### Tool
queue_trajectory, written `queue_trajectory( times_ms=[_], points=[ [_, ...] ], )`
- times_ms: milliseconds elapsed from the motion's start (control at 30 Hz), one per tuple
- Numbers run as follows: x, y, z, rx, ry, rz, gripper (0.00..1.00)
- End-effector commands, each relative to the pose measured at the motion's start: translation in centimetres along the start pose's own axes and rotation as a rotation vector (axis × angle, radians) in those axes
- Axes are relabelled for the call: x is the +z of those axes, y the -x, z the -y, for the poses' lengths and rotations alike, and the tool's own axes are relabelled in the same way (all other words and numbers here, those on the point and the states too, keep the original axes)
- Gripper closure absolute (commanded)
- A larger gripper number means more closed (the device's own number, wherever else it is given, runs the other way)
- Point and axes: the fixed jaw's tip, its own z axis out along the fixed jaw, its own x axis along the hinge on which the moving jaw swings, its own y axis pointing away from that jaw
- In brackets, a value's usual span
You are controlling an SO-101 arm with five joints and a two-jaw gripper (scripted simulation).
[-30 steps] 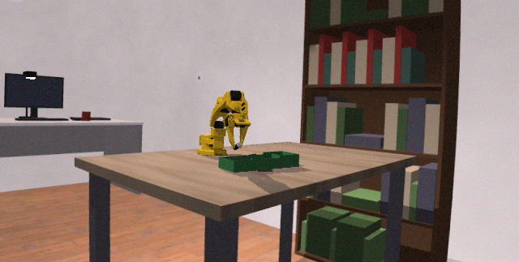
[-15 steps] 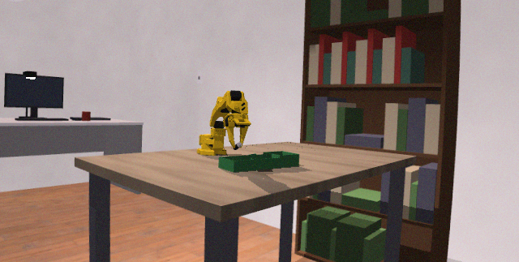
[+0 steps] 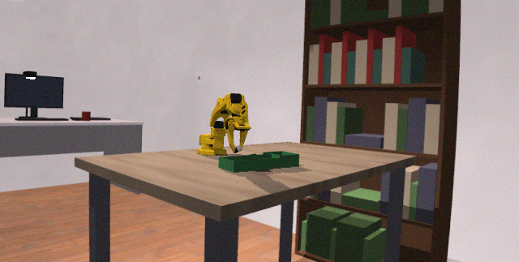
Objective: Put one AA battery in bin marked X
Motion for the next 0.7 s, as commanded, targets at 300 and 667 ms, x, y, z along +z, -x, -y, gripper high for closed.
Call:
queue_trajectory(
  times_ms=[300,667],
  points=[
    [-0.92,0.97,0.24,0.016,-0.001,0.062,1.00],
    [-0.38,0.10,0.24,0.016,-0.001,0.003,1.00]
  ],
)
